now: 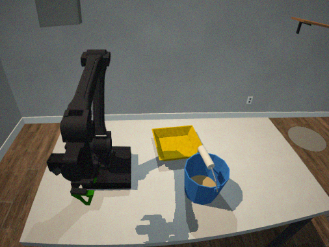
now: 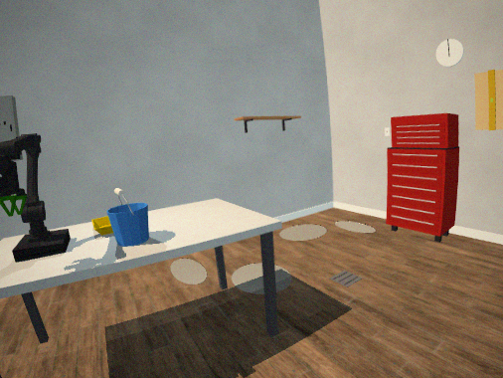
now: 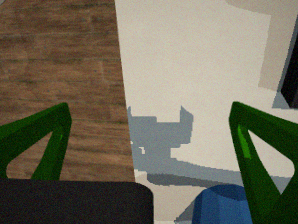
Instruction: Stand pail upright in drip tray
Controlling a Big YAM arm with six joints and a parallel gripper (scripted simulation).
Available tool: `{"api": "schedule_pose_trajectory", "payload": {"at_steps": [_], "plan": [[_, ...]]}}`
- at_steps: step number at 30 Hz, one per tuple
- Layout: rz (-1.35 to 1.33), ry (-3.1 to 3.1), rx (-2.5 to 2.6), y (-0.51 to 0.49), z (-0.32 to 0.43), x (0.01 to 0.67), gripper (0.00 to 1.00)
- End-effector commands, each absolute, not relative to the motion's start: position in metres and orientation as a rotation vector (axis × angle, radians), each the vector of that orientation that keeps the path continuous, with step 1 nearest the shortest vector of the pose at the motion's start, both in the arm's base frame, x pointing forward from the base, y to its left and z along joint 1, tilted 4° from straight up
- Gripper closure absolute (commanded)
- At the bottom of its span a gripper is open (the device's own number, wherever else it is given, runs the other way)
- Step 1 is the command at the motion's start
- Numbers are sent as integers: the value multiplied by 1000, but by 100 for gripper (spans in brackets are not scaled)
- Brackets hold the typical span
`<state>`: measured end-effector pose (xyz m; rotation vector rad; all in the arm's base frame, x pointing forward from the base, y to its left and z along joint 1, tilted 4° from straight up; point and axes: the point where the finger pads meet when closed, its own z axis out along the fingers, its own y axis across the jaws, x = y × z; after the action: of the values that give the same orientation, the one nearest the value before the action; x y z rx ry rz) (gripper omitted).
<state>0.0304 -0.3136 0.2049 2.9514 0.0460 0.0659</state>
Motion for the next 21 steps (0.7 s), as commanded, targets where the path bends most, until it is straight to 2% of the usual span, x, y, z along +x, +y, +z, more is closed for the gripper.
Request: {"api": "schedule_pose_trajectory", "payload": {"at_steps": [1, 17, 18, 21], "plan": [[66, 46, 2943, -315, 208, 30, 0], [66, 46, 2943, -315, 208, 30, 0], [88, 123, 2888, -320, 219, 40, 31], [137, 251, 2855, -320, 218, 54, 31]]}}
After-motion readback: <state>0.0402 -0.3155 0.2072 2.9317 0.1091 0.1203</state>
